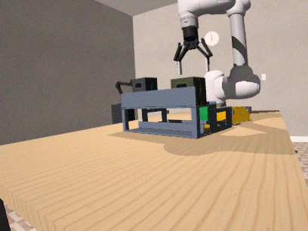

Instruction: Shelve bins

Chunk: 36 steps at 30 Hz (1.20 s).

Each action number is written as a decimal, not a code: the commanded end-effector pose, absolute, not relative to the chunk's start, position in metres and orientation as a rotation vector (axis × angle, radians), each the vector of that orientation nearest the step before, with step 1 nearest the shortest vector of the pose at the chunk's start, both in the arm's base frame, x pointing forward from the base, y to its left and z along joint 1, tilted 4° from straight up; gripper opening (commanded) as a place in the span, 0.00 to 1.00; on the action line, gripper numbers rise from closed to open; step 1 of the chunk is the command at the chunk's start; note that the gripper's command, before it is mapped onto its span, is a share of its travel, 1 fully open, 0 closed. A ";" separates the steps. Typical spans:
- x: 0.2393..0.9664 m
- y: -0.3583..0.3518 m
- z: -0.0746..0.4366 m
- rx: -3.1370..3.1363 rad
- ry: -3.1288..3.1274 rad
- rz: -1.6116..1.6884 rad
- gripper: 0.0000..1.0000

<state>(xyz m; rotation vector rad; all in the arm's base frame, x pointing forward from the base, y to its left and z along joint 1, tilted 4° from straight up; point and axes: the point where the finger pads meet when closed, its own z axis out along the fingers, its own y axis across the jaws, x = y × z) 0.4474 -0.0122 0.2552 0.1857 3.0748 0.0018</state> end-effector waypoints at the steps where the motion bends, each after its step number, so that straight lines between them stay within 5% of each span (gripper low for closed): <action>1: 0.446 -0.003 0.250 0.230 3.065 0.008 1.00; 36: 0.376 0.112 0.181 0.971 2.921 0.035 1.00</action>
